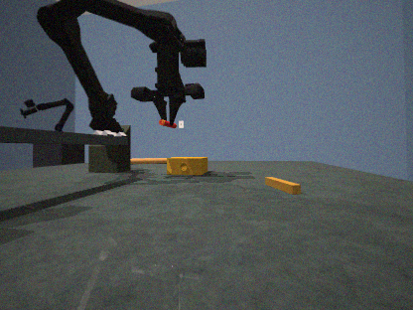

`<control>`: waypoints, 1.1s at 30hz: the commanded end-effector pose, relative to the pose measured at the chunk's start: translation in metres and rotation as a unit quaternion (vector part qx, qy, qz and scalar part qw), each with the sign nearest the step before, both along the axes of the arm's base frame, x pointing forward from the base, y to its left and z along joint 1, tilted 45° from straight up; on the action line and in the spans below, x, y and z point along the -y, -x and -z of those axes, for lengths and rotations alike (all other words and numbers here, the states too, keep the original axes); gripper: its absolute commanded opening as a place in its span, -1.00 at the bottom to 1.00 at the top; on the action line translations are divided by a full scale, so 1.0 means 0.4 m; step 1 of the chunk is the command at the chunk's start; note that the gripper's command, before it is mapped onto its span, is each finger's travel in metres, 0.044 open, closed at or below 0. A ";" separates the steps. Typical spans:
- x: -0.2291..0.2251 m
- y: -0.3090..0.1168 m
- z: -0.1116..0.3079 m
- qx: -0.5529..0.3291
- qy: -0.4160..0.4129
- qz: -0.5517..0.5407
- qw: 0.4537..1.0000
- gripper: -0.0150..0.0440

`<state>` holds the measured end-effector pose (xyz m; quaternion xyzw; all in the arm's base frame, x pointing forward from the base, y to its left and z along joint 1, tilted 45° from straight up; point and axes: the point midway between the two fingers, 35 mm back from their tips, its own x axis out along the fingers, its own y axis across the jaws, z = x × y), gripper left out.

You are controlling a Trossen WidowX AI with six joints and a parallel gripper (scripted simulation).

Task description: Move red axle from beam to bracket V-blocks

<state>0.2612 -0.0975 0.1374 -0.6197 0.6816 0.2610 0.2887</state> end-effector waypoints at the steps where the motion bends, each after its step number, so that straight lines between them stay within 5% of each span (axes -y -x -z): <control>1: 0.020 0.043 -0.029 0.001 -0.002 0.000 1.000 -0.49; 33: 0.097 0.314 -0.120 0.004 0.005 0.006 1.000 -0.49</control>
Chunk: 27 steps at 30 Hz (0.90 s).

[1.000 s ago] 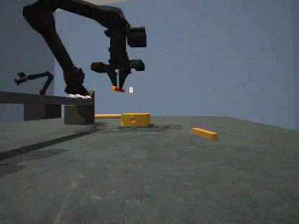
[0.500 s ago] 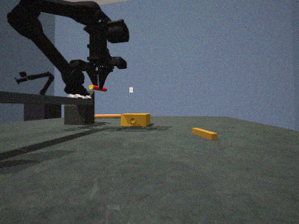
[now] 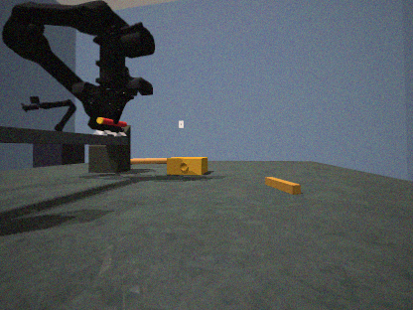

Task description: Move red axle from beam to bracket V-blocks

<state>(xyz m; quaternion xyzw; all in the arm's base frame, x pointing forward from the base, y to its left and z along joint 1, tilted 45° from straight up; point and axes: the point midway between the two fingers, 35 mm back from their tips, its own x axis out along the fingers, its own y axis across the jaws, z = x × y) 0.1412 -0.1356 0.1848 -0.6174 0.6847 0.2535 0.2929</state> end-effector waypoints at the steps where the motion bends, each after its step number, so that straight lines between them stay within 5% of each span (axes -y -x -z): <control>1: 0.001 0.014 -0.001 -0.002 0.002 -0.001 1.000 -0.49; 18: 0.033 0.017 0.030 -0.002 0.003 -0.001 1.000 -0.49; 27: 0.029 0.015 0.024 -0.005 0.004 0.001 1.000 0.31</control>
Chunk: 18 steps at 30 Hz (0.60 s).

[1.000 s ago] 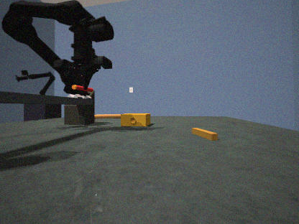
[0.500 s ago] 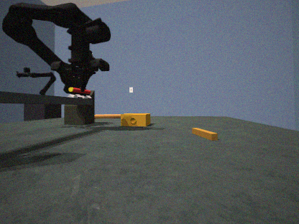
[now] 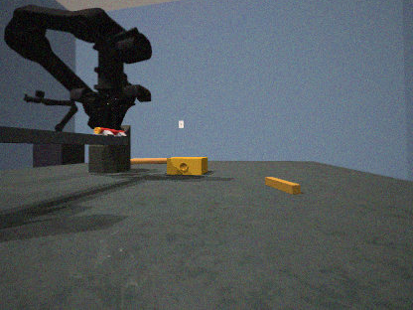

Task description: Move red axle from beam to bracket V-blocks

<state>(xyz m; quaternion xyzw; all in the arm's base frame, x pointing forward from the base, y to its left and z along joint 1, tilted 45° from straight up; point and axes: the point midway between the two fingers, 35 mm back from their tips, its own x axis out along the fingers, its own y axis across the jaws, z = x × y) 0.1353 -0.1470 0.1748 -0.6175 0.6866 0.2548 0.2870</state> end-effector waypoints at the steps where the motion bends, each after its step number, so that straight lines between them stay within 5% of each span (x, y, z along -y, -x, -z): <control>1: 0.000 0.000 -0.001 0.000 0.000 0.001 1.000 0.40; 8: -0.007 0.000 -0.008 0.003 0.000 0.000 1.000 1.00; 18: -0.045 -0.003 -0.046 0.003 -0.001 0.000 1.000 1.00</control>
